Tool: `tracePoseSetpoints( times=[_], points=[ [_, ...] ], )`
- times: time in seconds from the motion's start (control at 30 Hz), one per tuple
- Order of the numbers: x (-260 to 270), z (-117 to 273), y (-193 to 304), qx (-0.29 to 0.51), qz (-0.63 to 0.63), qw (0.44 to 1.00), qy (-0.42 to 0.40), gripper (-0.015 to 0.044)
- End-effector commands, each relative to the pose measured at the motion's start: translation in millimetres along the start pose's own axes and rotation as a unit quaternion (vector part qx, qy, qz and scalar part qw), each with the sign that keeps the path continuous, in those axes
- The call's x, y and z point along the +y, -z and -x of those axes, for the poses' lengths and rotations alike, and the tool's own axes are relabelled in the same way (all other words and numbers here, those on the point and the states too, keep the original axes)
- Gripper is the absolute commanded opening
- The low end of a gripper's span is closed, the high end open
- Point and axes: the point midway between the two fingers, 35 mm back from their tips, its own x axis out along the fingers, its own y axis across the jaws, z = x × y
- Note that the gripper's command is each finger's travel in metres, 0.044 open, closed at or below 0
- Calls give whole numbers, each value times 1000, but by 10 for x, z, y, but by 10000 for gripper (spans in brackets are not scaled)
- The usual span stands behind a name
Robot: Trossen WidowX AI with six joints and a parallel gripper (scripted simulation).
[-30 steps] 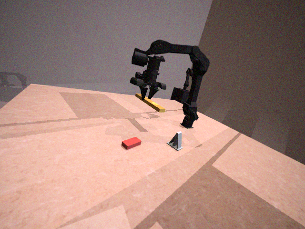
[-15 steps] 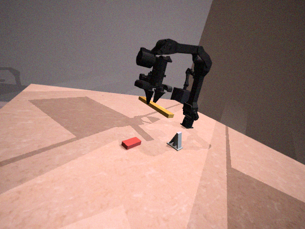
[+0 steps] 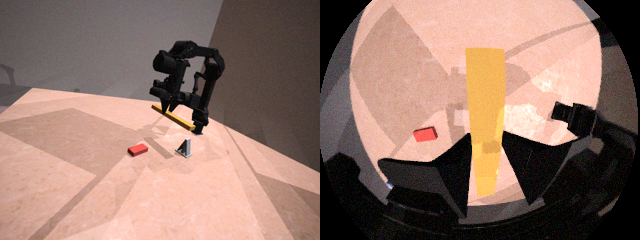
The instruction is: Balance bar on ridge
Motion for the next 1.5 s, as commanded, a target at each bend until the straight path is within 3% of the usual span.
tracePoseSetpoints(
  times=[0.0, 0.7, 1.47],
  points=[
    [-20, 11, 176, -1, 5, 1000, -1, 0],
    [-193, 15, 966, 2, 41, 999, -1, 0],
    [-190, -285, 1001, 2, 43, 999, -1, 0]
  ],
)
